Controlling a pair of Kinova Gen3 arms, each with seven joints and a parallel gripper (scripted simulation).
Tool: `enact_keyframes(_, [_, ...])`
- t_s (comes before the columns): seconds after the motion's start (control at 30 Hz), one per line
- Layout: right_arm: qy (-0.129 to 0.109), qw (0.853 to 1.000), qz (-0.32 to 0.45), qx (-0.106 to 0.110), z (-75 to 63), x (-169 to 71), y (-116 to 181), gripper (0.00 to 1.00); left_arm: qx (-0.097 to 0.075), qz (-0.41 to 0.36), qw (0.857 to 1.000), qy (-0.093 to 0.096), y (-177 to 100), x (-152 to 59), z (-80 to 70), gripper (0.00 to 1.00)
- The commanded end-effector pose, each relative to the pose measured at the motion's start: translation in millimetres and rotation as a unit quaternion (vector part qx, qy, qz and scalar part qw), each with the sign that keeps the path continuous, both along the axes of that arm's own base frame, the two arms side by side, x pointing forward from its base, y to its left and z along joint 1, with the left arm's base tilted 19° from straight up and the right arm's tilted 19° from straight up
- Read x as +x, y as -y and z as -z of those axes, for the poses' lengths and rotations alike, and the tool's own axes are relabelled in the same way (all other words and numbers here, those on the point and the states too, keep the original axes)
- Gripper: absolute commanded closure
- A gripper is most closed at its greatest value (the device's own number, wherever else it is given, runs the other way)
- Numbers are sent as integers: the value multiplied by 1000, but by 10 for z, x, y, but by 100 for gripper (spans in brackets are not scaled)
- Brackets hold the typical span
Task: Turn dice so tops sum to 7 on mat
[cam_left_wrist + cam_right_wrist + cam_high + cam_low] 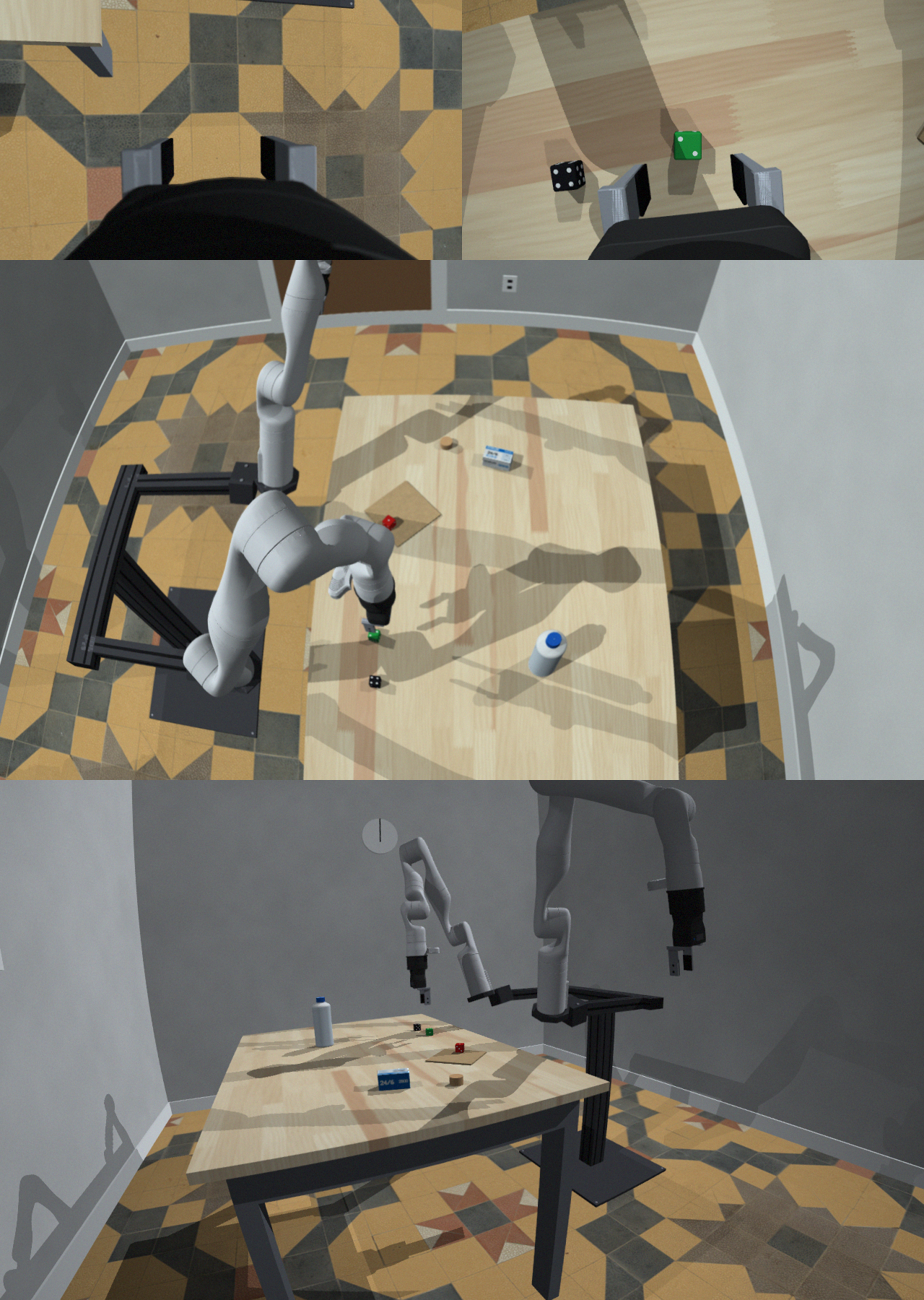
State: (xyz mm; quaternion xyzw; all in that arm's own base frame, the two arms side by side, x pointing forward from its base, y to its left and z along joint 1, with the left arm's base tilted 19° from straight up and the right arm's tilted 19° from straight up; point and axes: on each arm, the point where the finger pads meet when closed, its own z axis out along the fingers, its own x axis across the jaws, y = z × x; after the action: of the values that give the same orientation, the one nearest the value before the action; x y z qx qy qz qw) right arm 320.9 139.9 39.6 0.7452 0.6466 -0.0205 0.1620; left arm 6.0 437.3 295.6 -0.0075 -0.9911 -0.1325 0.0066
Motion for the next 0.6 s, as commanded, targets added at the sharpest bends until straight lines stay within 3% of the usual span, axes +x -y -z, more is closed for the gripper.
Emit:
enact_keyframes(0.0, [2, 1000, 7, 2, 5, -6, -5, 0, 1, 0, 1000, 0, -2, -2, -7, 0])
enact_keyframes(0.33, [15, 997, 78, 15, 74, -68, -15, 0, 1, 0, 1000, 0, -2, -2, -7, 0])
enact_keyframes(0.57, [39, 979, 195, 35, 172, -139, -27, 0, 1, 0, 1000, 0, -2, -2, -7, 0])
